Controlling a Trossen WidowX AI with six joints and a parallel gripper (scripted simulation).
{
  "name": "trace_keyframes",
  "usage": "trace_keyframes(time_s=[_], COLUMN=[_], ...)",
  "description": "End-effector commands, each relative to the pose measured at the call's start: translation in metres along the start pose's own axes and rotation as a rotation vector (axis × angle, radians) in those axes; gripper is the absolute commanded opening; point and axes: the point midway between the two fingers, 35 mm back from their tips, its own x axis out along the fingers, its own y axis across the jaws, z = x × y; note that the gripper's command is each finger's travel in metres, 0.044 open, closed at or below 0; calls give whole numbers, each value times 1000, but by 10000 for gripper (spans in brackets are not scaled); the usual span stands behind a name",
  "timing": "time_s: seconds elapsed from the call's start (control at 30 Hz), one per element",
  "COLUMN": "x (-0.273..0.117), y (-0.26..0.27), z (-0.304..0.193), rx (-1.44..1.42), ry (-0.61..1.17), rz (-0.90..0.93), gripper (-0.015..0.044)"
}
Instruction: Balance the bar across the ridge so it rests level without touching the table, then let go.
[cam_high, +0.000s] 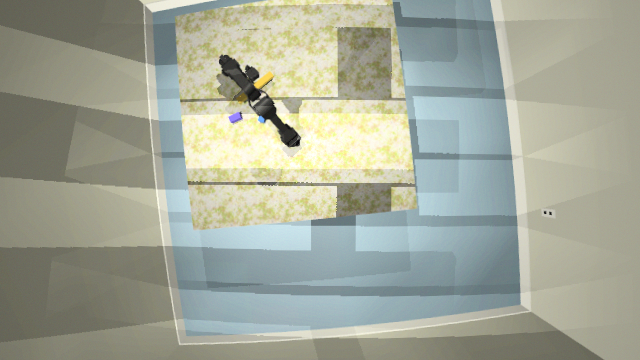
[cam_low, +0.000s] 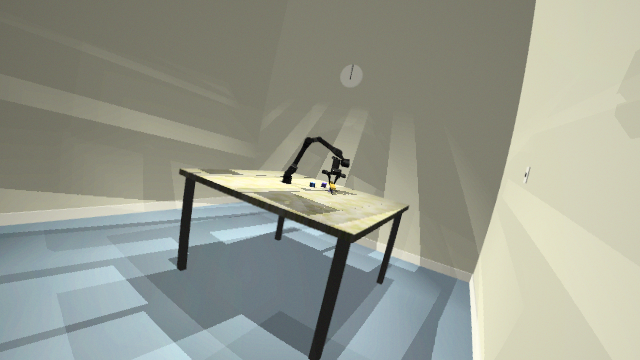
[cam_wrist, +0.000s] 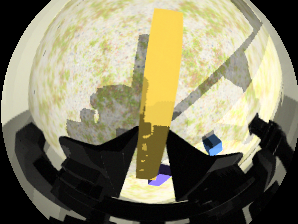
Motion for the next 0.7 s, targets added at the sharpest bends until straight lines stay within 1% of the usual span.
trace_keyframes(time_s=[0.0,0.67], x=[0,2], y=[0,0], z=[1,1], rx=[2,2], ry=[-2,-2], rz=[2,2], gripper=[0,0])
